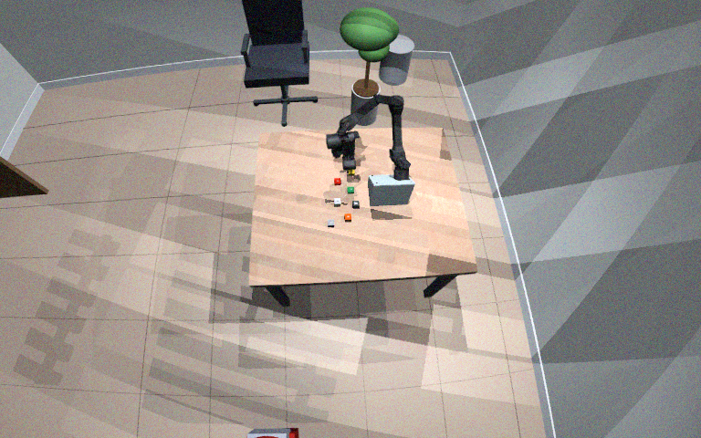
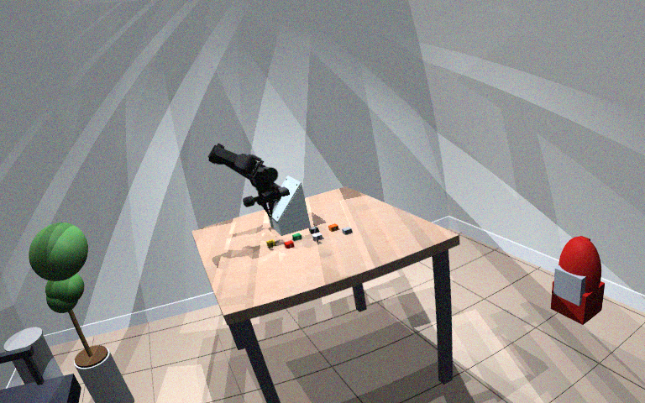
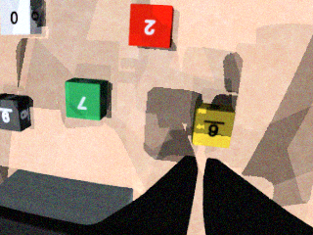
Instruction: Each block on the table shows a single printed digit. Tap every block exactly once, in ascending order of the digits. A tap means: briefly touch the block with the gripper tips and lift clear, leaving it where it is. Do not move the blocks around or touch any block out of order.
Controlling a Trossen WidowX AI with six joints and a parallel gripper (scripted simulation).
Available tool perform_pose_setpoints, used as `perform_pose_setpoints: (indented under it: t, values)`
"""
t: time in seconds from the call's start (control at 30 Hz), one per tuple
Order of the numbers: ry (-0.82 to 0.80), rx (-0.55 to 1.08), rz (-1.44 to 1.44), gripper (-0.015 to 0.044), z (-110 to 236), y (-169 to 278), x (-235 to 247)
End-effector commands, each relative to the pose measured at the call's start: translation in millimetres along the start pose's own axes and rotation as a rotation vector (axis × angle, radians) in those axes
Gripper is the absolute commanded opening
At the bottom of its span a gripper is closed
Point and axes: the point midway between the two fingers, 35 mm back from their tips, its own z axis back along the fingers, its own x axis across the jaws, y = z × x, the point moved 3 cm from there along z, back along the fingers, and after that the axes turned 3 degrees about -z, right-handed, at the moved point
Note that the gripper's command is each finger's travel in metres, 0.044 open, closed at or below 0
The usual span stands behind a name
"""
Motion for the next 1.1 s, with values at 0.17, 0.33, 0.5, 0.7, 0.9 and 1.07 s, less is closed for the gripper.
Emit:
perform_pose_setpoints:
  t: [0.17, 0.33, 0.5, 0.7, 0.9, 1.07]
  values:
    - [-0.001, 0.0, 0.003, 0.002, -10.6, 27.9, -12.9]
    - [0.002, -0.001, 0.002, 0.002, -74.5, 28.1, -13.7]
    - [0.005, -0.001, 0.002, 0.002, -82.6, 29.5, -14.5]
    - [0.005, -0.001, 0.002, 0.002, -89.8, 29.2, -14.4]
    - [0.005, -0.001, 0.002, 0.002, -99.4, 29.1, -14.4]
    - [0.006, -0.001, 0.003, 0.002, -107.3, 29.4, -14.6]
